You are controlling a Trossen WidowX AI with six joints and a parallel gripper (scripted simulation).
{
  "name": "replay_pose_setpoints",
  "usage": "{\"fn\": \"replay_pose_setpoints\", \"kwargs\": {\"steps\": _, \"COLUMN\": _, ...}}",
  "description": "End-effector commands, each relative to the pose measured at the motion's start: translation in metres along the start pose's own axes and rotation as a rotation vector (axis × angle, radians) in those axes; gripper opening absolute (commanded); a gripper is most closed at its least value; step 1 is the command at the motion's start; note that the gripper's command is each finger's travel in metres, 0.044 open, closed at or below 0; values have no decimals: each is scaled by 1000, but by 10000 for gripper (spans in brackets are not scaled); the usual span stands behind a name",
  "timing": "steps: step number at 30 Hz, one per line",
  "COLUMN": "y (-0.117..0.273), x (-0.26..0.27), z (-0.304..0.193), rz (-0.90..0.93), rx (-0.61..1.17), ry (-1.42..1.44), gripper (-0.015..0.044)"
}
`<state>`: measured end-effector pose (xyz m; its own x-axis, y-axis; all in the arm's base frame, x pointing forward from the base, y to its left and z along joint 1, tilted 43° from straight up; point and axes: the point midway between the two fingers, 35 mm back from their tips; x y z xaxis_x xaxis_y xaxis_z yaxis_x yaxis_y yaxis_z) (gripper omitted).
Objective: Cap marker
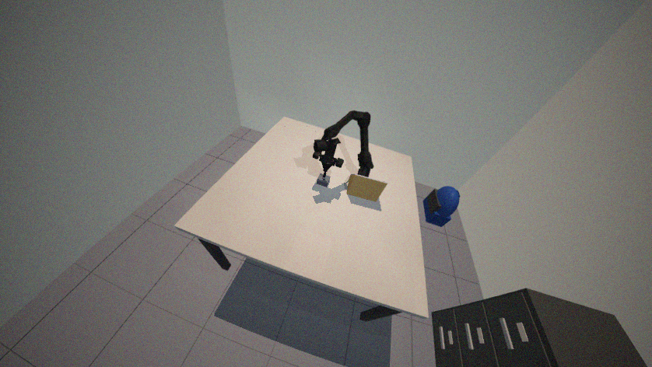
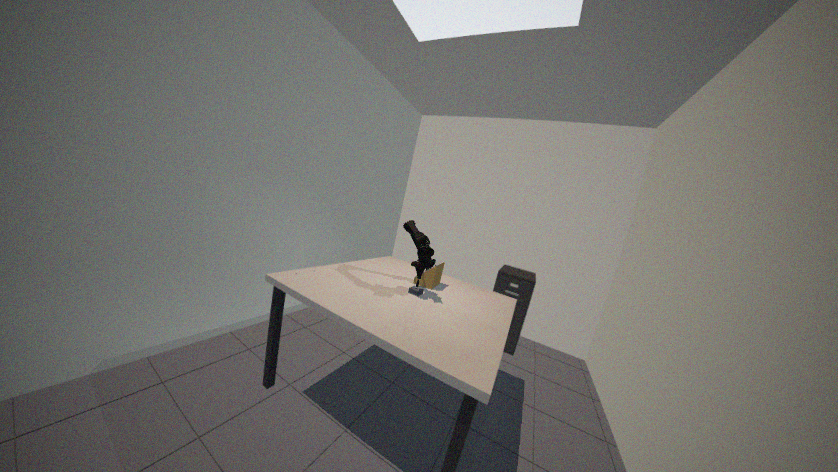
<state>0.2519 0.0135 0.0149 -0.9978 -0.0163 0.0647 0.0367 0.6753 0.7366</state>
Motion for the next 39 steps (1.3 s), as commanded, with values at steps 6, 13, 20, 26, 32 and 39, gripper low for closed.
{"fn": "replay_pose_setpoints", "kwargs": {"steps": 6, "y": -16, "x": 1, "z": 1, "rz": 4, "rx": 4, "ry": 8, "gripper": 0}}
{"fn": "replay_pose_setpoints", "kwargs": {"steps": 13, "y": -28, "x": 1, "z": 0, "rz": 4, "rx": 4, "ry": 8, "gripper": 0}}
{"fn": "replay_pose_setpoints", "kwargs": {"steps": 20, "y": -39, "x": 2, "z": 0, "rz": 4, "rx": 5, "ry": 8, "gripper": 0}}
{"fn": "replay_pose_setpoints", "kwargs": {"steps": 26, "y": -49, "x": 3, "z": 0, "rz": 4, "rx": 6, "ry": 8, "gripper": 0}}
{"fn": "replay_pose_setpoints", "kwargs": {"steps": 32, "y": -53, "x": 3, "z": -1, "rz": 4, "rx": 7, "ry": 8, "gripper": 0}}
{"fn": "replay_pose_setpoints", "kwargs": {"steps": 39, "y": -53, "x": 3, "z": -1, "rz": 4, "rx": 7, "ry": 8, "gripper": 0}}
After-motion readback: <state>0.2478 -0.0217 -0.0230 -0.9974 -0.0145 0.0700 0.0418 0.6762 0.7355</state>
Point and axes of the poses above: the point midway between the two fingers, 35 mm back from their tips, its own y axis back along the fingers, its own x axis across the jaws, z = x × y, and after that the axes turned 15 degrees about y, right-handed
